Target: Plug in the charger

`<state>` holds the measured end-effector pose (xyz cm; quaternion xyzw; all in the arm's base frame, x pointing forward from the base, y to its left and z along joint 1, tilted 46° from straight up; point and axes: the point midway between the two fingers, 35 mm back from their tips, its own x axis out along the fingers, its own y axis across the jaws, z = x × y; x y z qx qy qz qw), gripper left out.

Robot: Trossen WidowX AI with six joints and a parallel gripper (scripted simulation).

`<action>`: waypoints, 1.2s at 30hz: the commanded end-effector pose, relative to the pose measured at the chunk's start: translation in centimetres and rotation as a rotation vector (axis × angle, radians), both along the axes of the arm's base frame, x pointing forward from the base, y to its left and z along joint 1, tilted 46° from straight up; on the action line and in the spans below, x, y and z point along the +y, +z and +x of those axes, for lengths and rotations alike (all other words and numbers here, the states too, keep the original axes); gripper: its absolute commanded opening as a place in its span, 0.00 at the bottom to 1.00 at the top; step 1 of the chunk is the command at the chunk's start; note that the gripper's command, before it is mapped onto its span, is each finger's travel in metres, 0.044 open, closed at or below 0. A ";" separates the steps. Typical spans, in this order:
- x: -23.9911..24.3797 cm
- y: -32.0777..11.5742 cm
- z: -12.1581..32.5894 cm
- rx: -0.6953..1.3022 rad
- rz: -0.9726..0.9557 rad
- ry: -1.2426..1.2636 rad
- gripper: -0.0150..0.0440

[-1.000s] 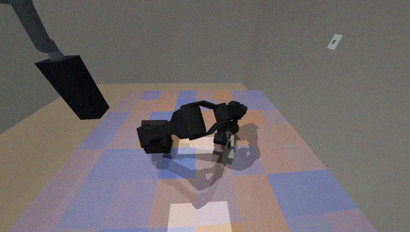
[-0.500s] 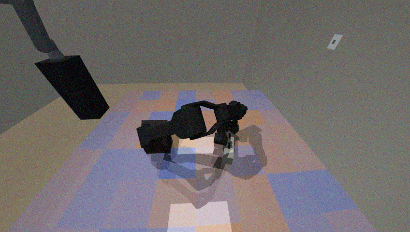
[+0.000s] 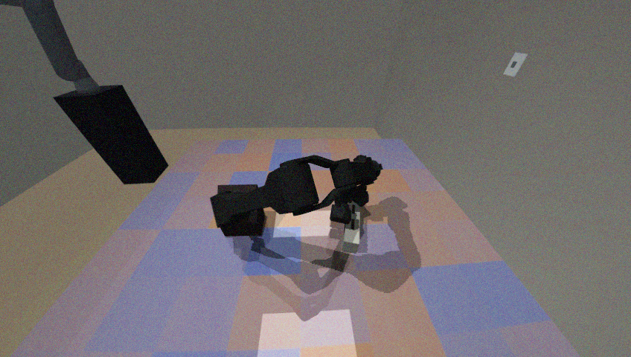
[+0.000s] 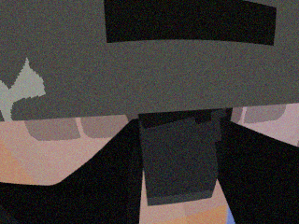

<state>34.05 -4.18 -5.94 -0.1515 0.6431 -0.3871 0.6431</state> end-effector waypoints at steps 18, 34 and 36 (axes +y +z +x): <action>-0.5 0.3 1.8 -0.031 -0.003 0.001 0.25; -0.5 0.3 1.6 -0.031 -0.003 0.001 0.25; -0.5 0.3 1.6 -0.031 -0.003 0.001 0.25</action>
